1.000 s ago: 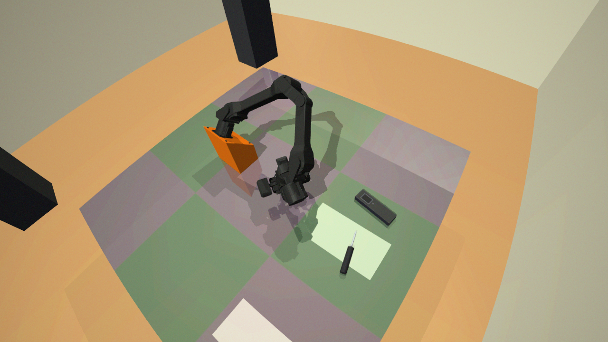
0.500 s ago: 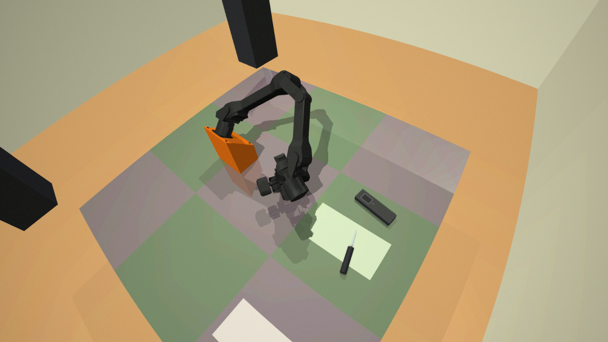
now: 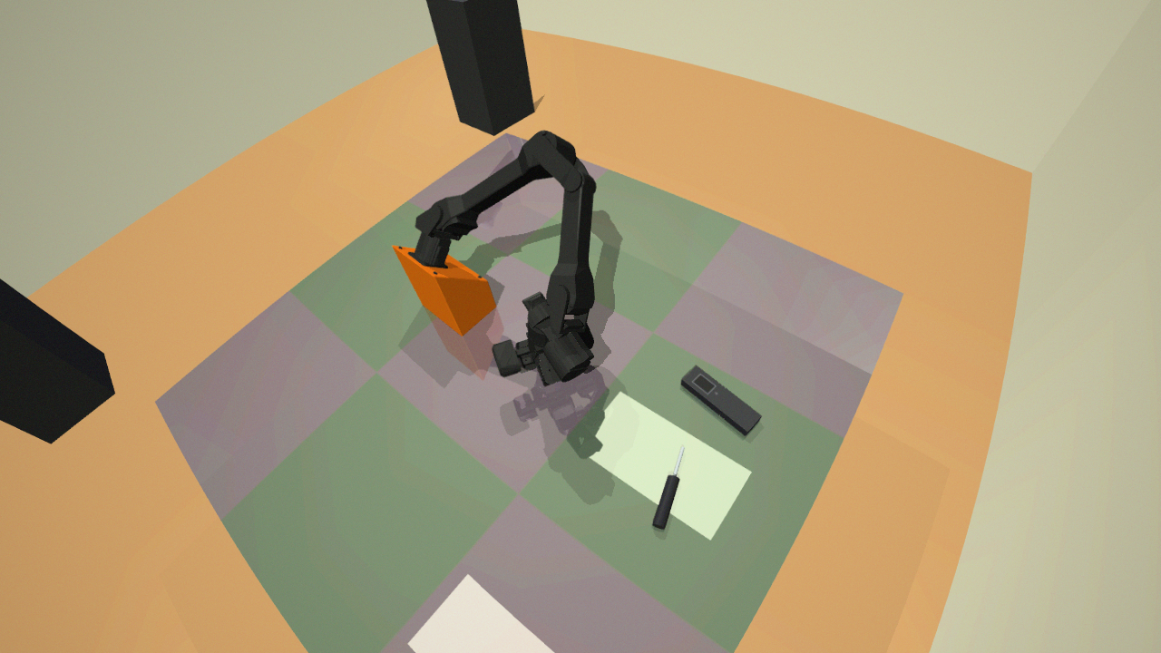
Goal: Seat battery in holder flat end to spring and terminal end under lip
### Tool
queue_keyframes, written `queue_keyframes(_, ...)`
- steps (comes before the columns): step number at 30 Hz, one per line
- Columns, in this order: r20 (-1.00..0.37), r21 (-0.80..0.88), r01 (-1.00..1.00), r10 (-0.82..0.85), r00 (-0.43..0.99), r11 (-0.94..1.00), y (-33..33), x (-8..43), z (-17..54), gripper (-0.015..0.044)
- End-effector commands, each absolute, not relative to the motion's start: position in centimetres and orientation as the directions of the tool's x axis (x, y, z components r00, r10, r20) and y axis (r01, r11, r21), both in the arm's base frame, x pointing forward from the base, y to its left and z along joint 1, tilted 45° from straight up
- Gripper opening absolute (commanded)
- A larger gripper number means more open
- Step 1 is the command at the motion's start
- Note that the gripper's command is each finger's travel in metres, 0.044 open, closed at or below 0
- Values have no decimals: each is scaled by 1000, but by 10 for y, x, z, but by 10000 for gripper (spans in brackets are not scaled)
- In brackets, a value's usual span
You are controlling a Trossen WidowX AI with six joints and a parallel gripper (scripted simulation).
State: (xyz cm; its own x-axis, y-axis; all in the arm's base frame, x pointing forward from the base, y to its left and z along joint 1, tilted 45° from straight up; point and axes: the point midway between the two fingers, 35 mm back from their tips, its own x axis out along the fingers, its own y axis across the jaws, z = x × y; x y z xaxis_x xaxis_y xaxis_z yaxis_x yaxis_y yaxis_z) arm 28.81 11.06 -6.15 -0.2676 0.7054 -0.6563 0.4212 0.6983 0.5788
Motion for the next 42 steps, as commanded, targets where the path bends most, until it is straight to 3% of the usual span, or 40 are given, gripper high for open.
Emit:
queue_keyframes(1, -681, 567, 415, 689, -249, 711, 109, 289, -65, 77)
queue_keyframes(42, -721, 572, 435, 679, -138, 695, 117, 278, -59, 77)
